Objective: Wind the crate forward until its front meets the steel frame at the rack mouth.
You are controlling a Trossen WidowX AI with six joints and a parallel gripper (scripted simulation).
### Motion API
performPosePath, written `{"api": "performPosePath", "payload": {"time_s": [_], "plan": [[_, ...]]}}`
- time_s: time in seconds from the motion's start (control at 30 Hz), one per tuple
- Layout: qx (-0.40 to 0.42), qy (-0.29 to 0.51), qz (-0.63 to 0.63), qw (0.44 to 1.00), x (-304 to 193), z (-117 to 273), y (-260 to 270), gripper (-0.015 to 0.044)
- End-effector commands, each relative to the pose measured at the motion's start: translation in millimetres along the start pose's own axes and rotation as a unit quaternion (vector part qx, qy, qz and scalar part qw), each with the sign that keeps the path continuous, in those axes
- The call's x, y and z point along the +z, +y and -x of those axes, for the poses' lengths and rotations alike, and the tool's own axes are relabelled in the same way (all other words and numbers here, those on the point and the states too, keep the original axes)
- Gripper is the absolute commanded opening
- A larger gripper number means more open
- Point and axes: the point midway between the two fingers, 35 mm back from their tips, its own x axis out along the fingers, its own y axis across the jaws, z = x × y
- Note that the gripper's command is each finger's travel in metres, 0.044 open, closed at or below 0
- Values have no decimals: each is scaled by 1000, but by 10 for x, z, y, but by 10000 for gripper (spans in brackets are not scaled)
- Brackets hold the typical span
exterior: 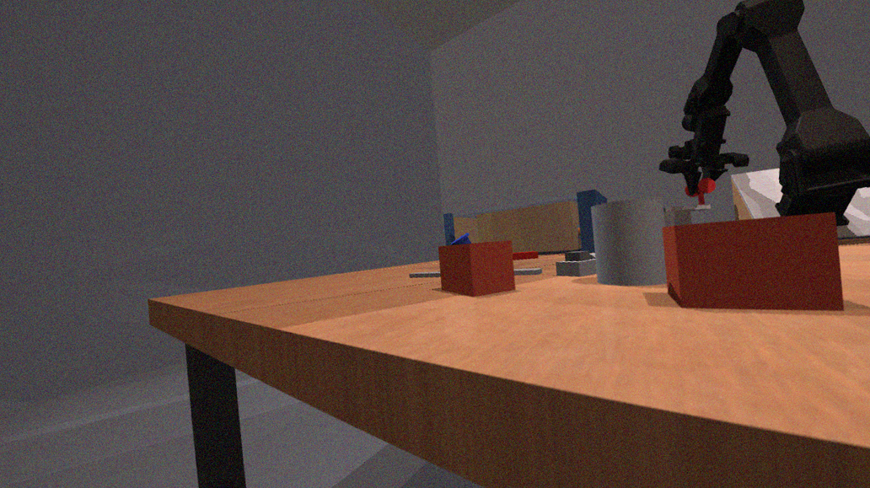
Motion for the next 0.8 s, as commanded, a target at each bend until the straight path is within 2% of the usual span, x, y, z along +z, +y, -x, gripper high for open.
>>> {"api": "performPosePath", "payload": {"time_s": [0.0, 0.77], "plan": [[3, -3, 2, 1000, 85, -63, 35, 0], [4, -4, 3, 1000, 305, -158, 152, 0]]}}
